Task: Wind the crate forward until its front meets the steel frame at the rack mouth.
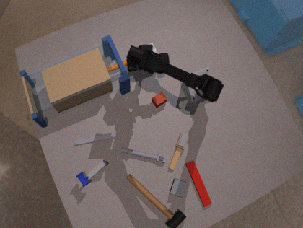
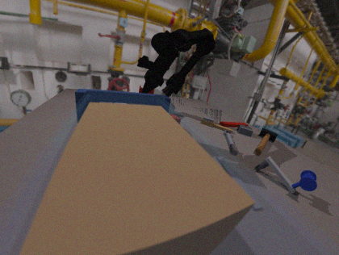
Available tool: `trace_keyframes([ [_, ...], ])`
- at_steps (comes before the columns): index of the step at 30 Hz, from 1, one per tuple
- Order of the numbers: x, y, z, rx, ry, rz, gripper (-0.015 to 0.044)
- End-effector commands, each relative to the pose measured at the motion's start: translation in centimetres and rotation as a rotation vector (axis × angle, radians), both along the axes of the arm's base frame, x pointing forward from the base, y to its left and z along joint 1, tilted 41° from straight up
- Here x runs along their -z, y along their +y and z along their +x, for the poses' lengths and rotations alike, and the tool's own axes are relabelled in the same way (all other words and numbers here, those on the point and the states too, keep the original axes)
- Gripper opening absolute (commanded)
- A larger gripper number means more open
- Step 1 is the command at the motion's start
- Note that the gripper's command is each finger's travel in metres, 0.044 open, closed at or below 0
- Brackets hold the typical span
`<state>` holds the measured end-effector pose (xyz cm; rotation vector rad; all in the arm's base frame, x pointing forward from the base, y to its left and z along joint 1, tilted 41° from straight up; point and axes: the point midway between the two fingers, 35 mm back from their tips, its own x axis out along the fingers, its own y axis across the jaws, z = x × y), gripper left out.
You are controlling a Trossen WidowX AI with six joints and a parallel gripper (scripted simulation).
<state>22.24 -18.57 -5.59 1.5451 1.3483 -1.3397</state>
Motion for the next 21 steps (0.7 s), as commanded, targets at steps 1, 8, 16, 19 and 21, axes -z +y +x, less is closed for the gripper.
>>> trace_keyframes([
  [1,-0.2,0.8,-1.1,-0.006,0.016,0.018,0.0],
  [8,-0.4,1.1,-1.8,-0.006,0.017,0.018,0.0],
  [16,-0.5,1.3,-2.6,-0.006,0.017,0.018,0.0],
  [19,-0.6,1.3,-2.9,-0.006,0.018,0.018,0.0],
  [21,-0.6,1.4,-3.2,-0.006,0.018,0.018,0.0],
])
